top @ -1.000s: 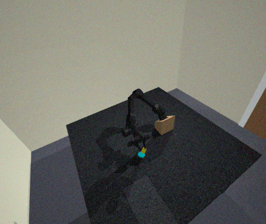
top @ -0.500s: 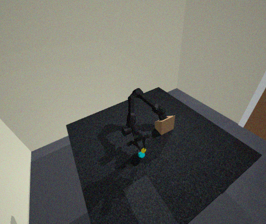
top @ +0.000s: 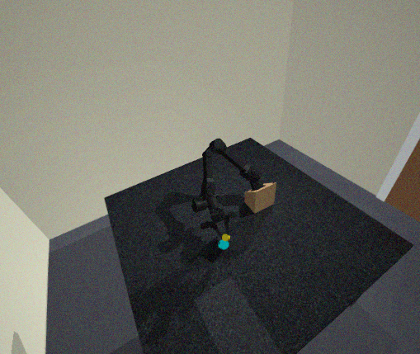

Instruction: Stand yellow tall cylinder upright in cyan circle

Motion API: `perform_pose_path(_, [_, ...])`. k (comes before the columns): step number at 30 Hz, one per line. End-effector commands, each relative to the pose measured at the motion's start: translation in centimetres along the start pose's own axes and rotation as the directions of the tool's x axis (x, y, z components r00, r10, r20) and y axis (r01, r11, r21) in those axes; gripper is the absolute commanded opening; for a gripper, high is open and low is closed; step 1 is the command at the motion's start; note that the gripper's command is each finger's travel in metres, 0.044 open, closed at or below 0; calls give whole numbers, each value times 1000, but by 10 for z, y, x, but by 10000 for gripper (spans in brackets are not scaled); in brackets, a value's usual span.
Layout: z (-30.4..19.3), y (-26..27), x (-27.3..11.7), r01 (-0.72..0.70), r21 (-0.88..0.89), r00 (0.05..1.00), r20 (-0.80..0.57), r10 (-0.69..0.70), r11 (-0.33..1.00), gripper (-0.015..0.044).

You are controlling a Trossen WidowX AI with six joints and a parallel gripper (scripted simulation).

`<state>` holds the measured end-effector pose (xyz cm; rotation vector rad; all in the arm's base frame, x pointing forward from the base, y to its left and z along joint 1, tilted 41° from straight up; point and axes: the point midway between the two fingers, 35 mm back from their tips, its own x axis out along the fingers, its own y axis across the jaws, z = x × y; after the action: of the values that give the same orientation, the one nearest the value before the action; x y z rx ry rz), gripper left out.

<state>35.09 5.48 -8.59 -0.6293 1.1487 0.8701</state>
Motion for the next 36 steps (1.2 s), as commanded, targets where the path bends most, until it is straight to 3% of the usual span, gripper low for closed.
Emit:
perform_pose_path(1, [-1,1,-2,0,-10,1000,31,0,1000,105])
perform_pose_path(36, [-1,2,-23,73,-93,958,284,-44,993,105])
